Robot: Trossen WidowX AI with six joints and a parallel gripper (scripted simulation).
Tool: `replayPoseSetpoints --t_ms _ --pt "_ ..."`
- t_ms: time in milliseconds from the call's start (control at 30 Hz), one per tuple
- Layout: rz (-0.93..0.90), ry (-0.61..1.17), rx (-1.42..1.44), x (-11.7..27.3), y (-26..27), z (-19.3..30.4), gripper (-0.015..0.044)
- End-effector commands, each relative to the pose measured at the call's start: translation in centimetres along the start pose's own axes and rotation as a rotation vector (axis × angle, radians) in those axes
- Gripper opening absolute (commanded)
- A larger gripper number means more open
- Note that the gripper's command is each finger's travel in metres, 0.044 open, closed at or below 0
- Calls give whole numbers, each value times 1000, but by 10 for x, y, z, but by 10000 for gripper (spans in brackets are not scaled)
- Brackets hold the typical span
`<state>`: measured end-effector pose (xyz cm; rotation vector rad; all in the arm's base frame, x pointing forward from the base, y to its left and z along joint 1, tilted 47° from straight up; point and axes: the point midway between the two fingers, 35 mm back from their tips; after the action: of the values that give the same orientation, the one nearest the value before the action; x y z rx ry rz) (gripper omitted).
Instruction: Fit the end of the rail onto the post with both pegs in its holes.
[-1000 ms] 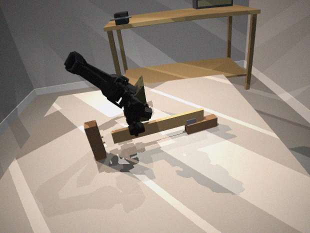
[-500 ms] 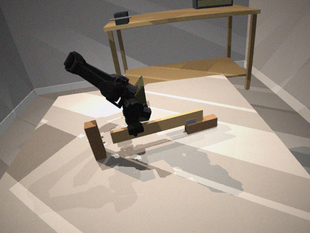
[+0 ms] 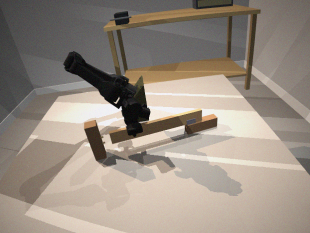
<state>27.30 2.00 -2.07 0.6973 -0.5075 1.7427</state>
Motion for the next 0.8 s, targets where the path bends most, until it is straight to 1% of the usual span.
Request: replayPoseSetpoints --t_ms 0,767 --pt "6 -1 2 2 -2 1 0" --pt "6 -1 2 2 -4 8 0"
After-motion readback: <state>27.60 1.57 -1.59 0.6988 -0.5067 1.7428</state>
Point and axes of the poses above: the point midway between the two fingers, 35 mm back from their tips, its own x axis back along the fingers, its own y axis across the jaws, z = x × y, and after that the axes turned 8 degrees about -x, right-handed
